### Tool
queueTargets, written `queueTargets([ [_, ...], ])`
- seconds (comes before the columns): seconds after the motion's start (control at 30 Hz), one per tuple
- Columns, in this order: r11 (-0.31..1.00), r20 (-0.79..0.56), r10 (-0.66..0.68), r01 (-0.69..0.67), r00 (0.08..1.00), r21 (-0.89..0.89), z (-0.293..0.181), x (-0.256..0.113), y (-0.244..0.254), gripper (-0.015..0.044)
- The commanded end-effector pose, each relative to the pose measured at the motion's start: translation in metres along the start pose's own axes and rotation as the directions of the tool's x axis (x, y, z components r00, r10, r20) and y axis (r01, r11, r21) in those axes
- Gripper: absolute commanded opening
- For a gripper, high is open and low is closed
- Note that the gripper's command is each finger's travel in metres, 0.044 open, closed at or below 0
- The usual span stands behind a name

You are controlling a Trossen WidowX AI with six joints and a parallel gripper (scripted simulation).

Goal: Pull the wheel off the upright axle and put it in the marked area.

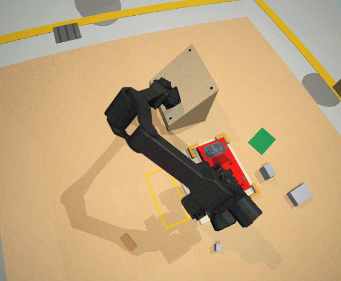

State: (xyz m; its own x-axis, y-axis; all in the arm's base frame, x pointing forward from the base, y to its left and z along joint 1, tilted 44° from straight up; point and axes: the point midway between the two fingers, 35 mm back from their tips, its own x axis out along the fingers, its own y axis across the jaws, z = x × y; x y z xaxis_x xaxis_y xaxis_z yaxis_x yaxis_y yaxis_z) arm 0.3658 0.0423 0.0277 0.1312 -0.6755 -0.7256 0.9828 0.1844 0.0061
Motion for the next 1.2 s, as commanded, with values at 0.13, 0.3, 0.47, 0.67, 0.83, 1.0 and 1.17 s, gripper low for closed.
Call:
queueTargets([
  [0.13, 1.0, -0.001, 0.007, -0.007, 1.0, 0.004, 0.0, -0.006, 0.002, 0.0],
  [0.3, 1.0, -0.001, 0.007, -0.007, 1.0, 0.004, 0.0, -0.008, 0.002, 0.0],
  [0.47, 1.0, -0.001, 0.007, -0.007, 1.0, 0.003, 0.0, -0.009, 0.002, 0.0],
  [0.67, 1.0, -0.001, 0.006, -0.006, 1.0, 0.003, 0.0, -0.011, 0.002, 0.0],
  [0.83, 1.0, -0.001, 0.006, -0.006, 1.0, 0.002, 0.0, -0.013, 0.002, 0.0],
  [1.0, 1.0, -0.001, 0.006, -0.006, 1.0, 0.002, 0.0, -0.014, 0.002, 0.0],
  [1.17, 1.0, 0.0, 0.006, -0.006, 1.0, 0.002, 0.0, -0.016, 0.002, 0.0],
])
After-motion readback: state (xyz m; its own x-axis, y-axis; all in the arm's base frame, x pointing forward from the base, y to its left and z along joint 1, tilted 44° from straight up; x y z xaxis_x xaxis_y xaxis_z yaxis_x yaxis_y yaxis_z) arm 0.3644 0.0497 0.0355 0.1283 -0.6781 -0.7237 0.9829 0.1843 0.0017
